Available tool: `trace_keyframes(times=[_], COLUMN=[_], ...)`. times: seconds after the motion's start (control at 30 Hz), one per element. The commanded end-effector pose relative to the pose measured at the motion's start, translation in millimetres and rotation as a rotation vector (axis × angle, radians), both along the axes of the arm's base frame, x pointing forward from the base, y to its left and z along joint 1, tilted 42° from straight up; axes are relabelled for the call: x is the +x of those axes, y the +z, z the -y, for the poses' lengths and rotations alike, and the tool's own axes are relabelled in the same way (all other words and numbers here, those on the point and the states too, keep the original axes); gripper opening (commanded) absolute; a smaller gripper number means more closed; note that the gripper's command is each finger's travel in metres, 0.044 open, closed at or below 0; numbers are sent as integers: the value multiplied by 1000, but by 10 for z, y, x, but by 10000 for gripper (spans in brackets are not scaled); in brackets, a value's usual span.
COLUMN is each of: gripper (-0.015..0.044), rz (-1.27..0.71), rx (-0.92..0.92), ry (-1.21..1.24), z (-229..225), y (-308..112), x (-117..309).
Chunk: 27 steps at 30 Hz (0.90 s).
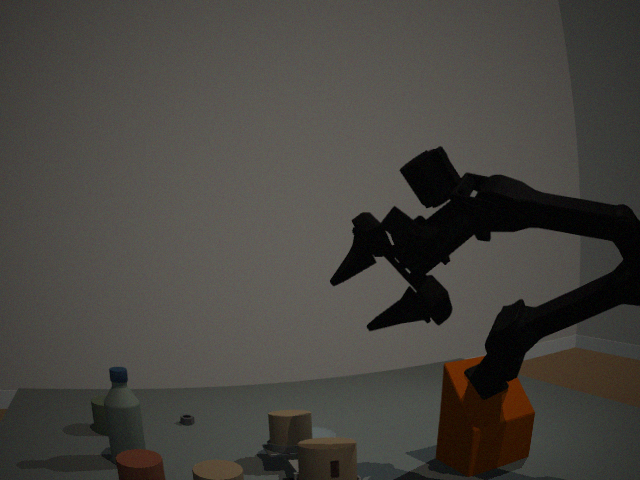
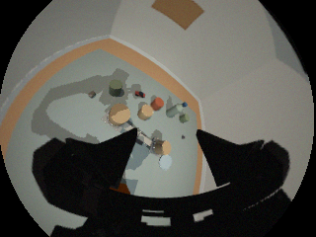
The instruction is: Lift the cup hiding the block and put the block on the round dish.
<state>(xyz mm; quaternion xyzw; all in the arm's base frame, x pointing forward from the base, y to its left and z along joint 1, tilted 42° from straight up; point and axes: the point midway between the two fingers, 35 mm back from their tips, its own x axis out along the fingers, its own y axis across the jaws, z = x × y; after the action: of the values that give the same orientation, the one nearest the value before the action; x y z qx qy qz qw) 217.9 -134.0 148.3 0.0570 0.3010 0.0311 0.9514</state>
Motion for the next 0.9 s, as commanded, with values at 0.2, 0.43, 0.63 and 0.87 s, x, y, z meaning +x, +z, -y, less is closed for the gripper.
trace_keyframes(times=[0.2,0.43,0.63,0.87], gripper=[440,440,440,440], rz=[-95,-149,-167,-172], rx=[338,555,632,619], ry=[-129,-221,-254,-240], z=[-137,-248,-292,-277], y=[-341,-495,-540,-542], x=[-219,-350,-394,-384])
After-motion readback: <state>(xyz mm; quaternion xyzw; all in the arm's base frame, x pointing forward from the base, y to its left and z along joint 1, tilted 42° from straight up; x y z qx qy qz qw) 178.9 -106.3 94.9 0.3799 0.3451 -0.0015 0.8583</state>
